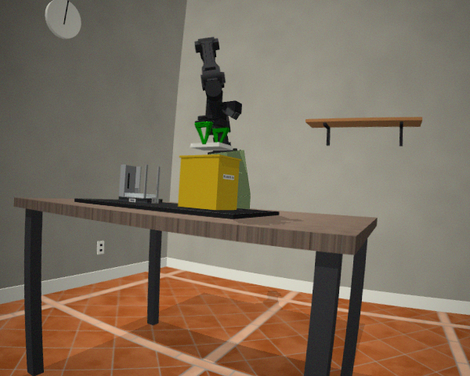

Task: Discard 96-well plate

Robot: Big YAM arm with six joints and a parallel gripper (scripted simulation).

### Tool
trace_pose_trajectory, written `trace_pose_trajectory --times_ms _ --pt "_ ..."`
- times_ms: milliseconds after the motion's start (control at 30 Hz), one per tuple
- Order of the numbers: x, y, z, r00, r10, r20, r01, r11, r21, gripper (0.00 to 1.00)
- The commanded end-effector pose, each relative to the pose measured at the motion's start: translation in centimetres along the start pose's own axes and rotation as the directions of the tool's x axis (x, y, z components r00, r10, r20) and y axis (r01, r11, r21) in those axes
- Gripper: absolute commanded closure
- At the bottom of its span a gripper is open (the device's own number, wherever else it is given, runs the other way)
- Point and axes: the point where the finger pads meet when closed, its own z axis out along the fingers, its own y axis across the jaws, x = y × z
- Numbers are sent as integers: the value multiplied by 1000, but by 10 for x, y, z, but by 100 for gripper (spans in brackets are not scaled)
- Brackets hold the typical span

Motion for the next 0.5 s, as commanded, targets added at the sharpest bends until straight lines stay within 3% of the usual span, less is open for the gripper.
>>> trace_pose_trajectory --times_ms 0,67,467 --pt "-15 -20 -12 999 33 22 -34 999 32 100" --pt "-5 -20 -15 998 54 24 -55 998 37 100" --pt "-8 -15 -11 999 29 22 -30 999 31 100"
